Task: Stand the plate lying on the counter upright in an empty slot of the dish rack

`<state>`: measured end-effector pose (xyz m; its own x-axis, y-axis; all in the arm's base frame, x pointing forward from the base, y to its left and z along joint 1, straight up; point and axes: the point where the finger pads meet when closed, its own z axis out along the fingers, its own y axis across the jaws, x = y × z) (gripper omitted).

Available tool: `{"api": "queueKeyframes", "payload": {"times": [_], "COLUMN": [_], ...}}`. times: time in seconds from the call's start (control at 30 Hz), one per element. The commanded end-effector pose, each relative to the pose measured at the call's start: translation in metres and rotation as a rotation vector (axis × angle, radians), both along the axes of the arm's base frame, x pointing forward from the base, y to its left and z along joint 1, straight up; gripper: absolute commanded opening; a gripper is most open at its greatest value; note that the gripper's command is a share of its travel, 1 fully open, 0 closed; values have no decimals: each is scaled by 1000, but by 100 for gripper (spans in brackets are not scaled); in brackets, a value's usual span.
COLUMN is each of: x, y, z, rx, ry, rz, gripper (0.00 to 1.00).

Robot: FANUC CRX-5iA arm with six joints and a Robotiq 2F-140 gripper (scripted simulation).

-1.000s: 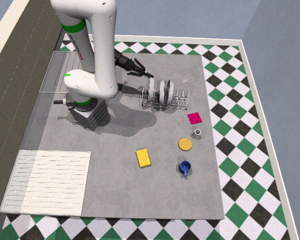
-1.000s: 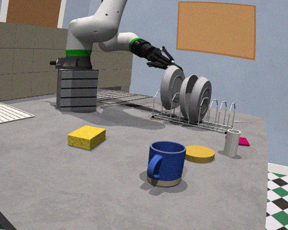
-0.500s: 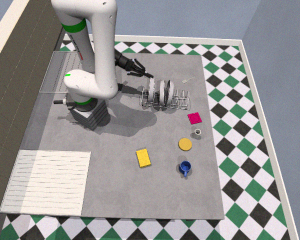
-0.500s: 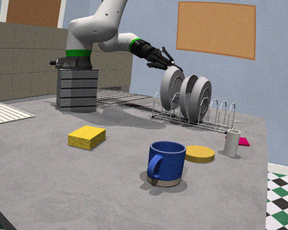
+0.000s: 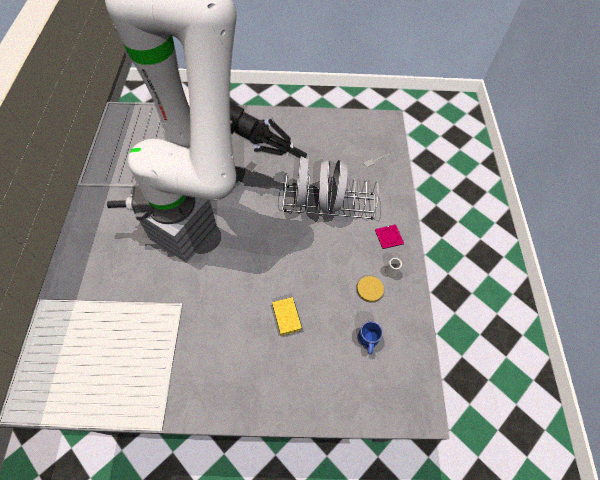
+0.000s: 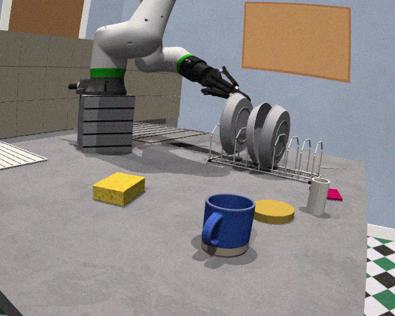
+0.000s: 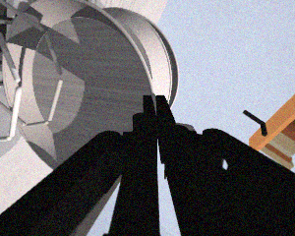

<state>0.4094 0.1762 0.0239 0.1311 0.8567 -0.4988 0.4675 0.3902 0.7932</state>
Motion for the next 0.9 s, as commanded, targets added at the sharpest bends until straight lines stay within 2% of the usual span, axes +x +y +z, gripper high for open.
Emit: {"api": "queueKeyframes", "payload": {"times": [0.0, 0.37, 0.87], "x": [0, 0, 0], "y": [0, 0, 0], "z": [-6, -16, -17], "rx": [1, 1, 1], "ry": [-1, -1, -1], "rz": [0, 0, 0], "gripper": [10, 10, 10]}}
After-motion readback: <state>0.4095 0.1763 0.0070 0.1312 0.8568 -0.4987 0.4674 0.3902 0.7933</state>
